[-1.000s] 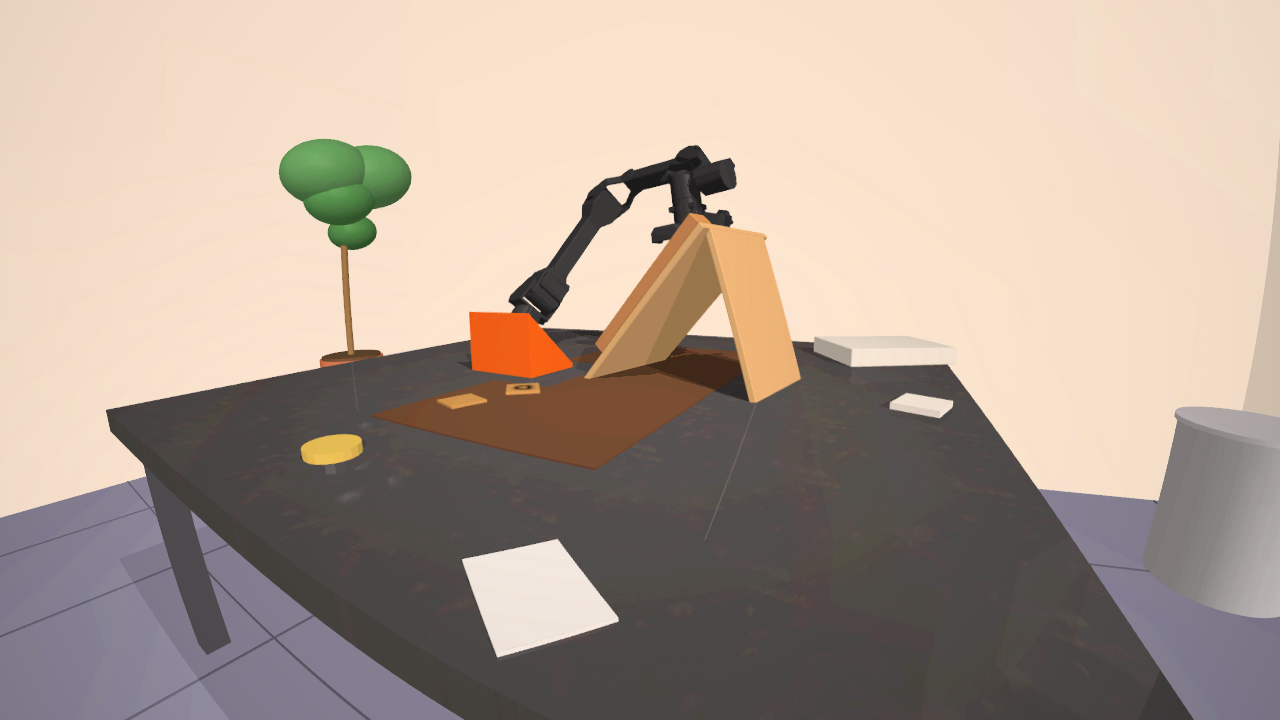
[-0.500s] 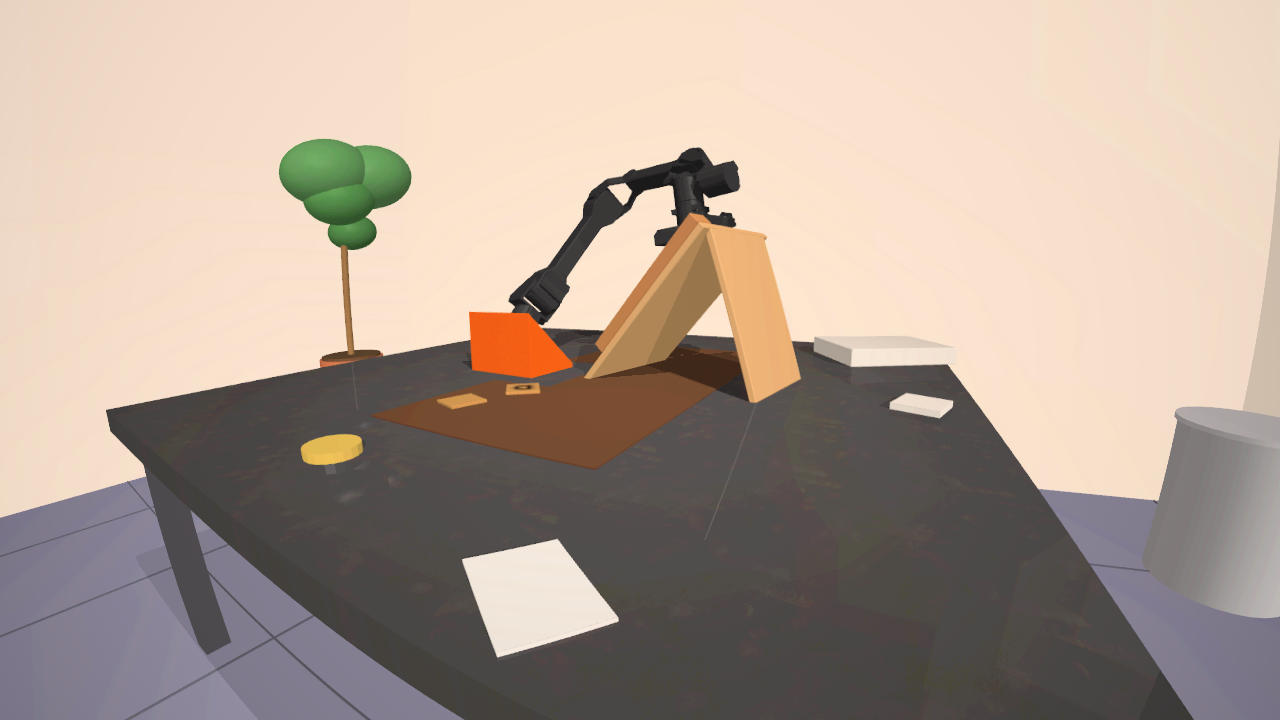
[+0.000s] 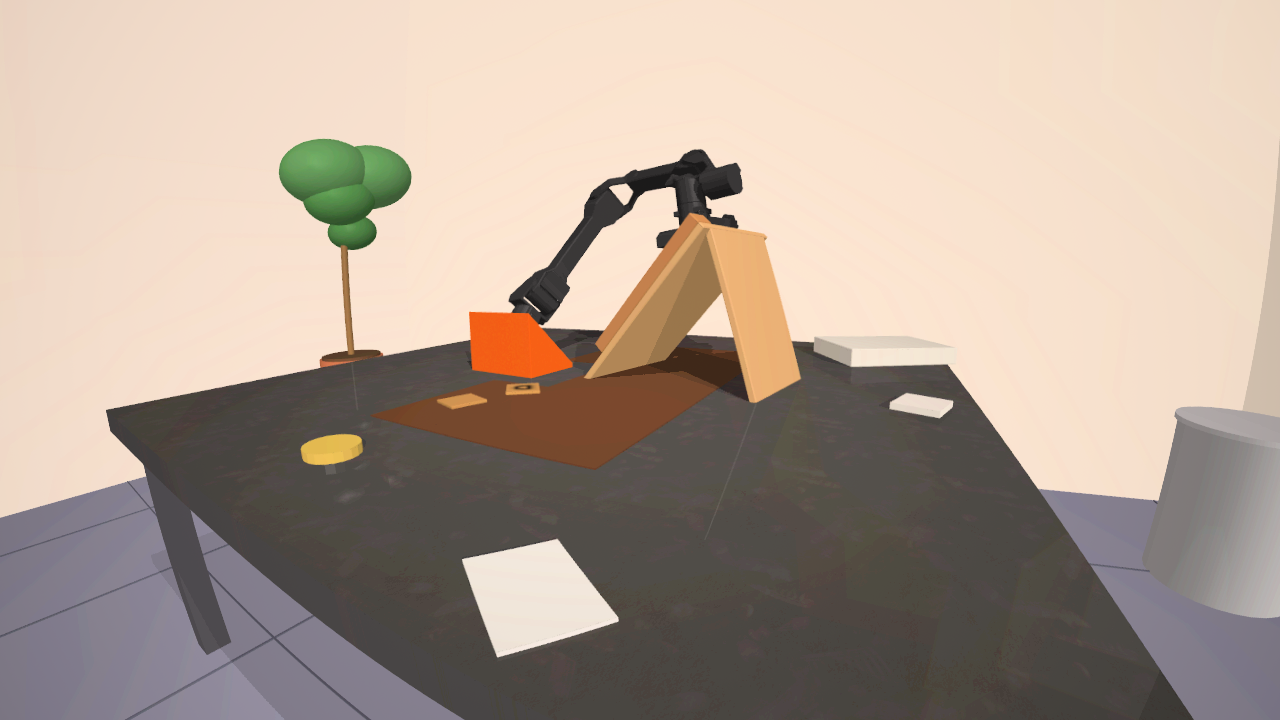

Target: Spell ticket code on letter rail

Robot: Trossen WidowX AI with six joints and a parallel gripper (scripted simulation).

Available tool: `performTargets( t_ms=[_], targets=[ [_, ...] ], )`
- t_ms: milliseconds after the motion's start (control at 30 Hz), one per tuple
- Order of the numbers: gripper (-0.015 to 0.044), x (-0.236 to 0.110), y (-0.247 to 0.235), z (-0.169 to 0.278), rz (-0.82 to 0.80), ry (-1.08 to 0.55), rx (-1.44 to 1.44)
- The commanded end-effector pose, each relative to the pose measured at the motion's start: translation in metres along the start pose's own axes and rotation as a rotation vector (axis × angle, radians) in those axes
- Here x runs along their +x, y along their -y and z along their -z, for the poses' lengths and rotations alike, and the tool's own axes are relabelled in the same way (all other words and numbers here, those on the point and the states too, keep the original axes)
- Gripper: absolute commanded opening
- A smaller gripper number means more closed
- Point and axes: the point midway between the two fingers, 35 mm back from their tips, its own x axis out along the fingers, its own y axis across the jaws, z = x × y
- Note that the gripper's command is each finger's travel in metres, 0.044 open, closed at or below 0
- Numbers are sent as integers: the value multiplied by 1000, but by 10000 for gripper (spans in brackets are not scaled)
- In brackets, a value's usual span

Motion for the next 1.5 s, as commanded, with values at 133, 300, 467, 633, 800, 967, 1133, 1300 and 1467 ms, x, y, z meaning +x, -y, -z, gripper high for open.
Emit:
performTargets(
  t_ms=[133, 300, 467, 633, 800, 967, 1133, 1300, 1467],
  targets=[
    [0, -1, 3, 1, -4, 1, 3],
    [0, -1, 4, 1, -3, 1, 3],
    [0, -1, 6, 1, -3, 1, 3],
    [0, 0, 8, 0, -3, 1, 3],
    [0, 0, 9, 0, -3, 1, 3],
    [0, 0, 11, 0, -3, 1, 3],
    [0, 0, 13, 0, -3, 1, 3],
    [0, 0, 13, 0, -3, 1, 3],
    [0, -6, 11, 5, -3, 1, 4]
  ],
)
